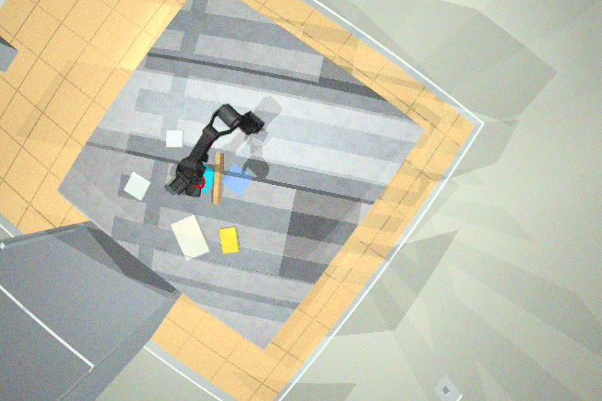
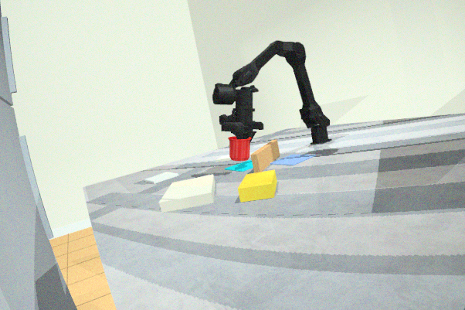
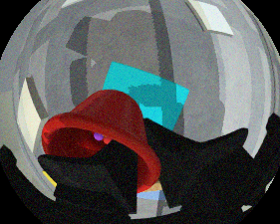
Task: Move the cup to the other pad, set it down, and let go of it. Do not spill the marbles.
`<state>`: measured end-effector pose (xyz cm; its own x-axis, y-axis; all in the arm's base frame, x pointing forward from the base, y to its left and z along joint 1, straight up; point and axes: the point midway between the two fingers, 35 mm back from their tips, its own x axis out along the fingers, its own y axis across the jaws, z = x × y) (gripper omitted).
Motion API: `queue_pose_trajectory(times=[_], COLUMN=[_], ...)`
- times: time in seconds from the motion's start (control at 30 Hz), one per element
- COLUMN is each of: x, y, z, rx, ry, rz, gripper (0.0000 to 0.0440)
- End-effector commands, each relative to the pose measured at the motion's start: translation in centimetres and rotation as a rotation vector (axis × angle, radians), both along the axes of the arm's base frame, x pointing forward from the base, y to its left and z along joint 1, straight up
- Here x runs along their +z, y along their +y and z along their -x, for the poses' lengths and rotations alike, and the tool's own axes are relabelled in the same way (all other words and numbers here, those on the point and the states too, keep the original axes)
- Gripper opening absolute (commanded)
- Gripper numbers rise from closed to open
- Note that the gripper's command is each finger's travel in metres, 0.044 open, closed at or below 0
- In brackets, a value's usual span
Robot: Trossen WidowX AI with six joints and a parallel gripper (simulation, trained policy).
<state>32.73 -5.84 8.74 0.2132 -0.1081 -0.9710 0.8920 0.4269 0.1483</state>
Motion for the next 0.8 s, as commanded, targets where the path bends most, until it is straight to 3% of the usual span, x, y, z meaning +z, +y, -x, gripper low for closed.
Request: queue_pose_trajectory(times=[0.0,0.13,0.27,0.77], x=[-1.1,-1.7,-1.3,1.4], y=[-0.3,-0.6,-1.0,-1.1], z=[0.5,0.7,0.3,1.1], rx=[-0.012,-0.022,-0.037,-0.037], ry=[0.022,0.021,-0.017,-0.102], rz=[0.003,0.001,-0.006,-0.038], gripper=[0.0018,0.0057,0.014,0.0196])
